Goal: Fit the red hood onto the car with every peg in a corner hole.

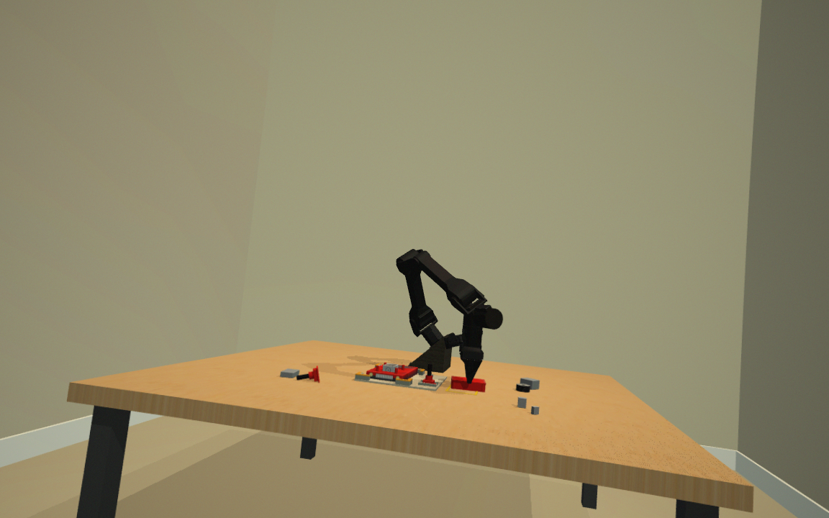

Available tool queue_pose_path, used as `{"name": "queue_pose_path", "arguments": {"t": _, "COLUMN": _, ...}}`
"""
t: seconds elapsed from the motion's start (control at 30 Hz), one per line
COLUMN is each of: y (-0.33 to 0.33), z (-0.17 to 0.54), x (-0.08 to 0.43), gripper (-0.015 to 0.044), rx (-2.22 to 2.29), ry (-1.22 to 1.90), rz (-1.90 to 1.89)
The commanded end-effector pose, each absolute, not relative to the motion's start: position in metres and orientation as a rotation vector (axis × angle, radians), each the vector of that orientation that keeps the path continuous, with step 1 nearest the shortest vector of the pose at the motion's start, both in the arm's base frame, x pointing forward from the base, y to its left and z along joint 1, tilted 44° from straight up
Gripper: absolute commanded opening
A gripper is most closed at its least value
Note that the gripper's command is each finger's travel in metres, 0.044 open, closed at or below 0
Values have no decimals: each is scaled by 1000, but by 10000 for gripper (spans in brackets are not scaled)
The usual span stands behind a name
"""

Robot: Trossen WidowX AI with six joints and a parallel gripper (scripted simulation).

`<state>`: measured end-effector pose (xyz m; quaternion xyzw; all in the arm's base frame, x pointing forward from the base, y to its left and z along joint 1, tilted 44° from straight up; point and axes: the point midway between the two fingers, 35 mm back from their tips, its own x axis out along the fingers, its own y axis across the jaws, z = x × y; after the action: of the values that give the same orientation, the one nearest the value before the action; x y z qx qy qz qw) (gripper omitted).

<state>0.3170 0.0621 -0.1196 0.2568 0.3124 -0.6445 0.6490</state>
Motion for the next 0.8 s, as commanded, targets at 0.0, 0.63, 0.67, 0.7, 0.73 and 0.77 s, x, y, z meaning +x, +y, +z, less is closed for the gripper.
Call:
{"name": "queue_pose_path", "arguments": {"t": 0.0, "y": 59, "z": -122, "x": 316, "gripper": 440, "rx": 574, "ry": 711, "rz": -1465}}
{"name": "queue_pose_path", "arguments": {"t": 0.63, "y": 53, "z": -129, "x": 315, "gripper": 440, "rx": 574, "ry": 711, "rz": -1466}}
{"name": "queue_pose_path", "arguments": {"t": 0.67, "y": 52, "z": -129, "x": 315, "gripper": 440, "rx": 574, "ry": 711, "rz": -1466}}
{"name": "queue_pose_path", "arguments": {"t": 0.7, "y": 52, "z": -130, "x": 315, "gripper": 440, "rx": 574, "ry": 711, "rz": -1466}}
{"name": "queue_pose_path", "arguments": {"t": 0.73, "y": 52, "z": -130, "x": 315, "gripper": 440, "rx": 574, "ry": 710, "rz": -1466}}
{"name": "queue_pose_path", "arguments": {"t": 0.77, "y": 52, "z": -130, "x": 315, "gripper": 440, "rx": 574, "ry": 710, "rz": -1466}}
